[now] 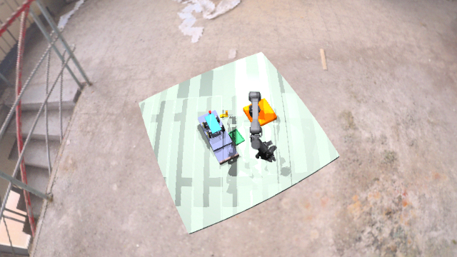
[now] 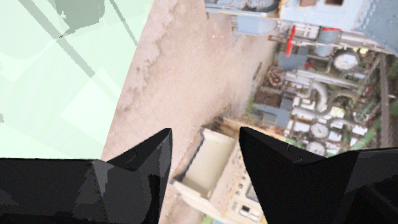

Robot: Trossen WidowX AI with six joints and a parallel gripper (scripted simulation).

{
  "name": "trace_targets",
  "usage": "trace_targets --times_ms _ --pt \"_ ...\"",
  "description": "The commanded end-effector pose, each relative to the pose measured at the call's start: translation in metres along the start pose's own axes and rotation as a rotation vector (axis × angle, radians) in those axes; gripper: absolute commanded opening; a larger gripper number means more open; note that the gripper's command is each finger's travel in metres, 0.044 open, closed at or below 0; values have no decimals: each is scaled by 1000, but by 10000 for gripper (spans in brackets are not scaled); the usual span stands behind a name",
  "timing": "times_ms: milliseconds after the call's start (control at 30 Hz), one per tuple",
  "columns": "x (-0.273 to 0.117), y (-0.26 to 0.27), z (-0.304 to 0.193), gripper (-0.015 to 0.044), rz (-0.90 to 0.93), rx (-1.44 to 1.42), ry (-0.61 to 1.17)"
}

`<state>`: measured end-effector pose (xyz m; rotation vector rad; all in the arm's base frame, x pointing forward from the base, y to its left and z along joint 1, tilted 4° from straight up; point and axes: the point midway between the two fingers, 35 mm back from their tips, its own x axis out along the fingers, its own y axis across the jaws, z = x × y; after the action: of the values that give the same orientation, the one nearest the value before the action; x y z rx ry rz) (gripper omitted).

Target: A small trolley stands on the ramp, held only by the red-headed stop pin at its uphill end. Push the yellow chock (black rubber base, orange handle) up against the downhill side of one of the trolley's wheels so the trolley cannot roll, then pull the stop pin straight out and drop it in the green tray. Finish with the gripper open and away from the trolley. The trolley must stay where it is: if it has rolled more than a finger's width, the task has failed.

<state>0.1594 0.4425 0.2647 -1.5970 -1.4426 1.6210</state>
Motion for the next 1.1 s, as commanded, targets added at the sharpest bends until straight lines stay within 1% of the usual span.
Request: trace_targets --times_ms 0,267,533,800,1067 --pt "-27 23 -21 190 54 99 82" --pt "-94 77 -60 190 159 321 271" --pt "-167 129 -78 190 248 556 468" --pt "-242 179 -75 190 322 798 666" --pt "-313 223 -50 190 379 1048 863"
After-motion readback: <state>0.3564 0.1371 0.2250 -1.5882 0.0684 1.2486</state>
